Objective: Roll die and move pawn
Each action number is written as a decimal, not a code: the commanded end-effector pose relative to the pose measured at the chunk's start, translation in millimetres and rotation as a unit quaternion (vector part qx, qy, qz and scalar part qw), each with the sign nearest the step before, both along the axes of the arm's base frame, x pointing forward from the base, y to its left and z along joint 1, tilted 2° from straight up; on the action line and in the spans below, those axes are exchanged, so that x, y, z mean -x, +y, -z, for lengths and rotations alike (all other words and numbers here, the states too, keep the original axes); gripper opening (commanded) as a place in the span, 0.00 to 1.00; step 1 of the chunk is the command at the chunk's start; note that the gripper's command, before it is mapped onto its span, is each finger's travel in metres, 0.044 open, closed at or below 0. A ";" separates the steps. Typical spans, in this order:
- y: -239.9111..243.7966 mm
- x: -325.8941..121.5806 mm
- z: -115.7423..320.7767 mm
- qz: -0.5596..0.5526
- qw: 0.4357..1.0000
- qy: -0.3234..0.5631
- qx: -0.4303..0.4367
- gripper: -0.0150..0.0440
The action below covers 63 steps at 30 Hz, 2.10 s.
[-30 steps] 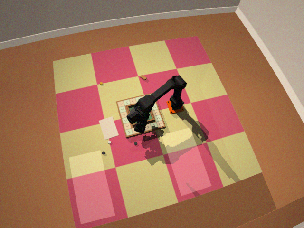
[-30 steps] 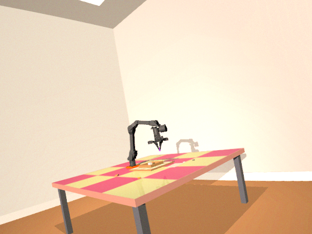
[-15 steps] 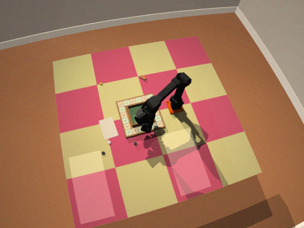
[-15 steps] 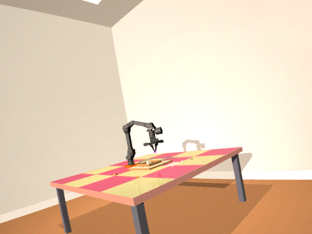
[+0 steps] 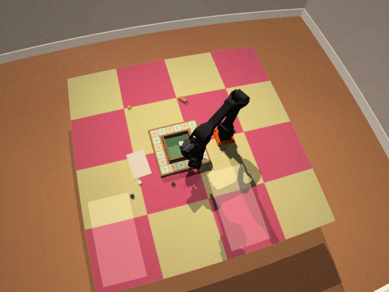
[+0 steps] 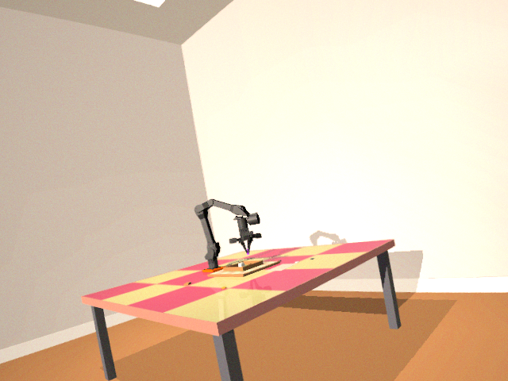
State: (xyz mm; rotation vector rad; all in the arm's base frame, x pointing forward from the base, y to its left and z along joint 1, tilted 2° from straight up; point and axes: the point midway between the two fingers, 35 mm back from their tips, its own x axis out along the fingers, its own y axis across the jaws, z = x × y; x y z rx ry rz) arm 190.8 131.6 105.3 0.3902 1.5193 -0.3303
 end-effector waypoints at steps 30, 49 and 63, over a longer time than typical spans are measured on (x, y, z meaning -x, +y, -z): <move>0.9 1.3 49.7 0.000 1.000 -0.002 -0.001 0.34; -2.1 2.4 -4.9 -0.002 1.000 -0.003 0.002 1.00; -119.3 26.9 -77.2 -0.274 0.961 -0.010 0.015 1.00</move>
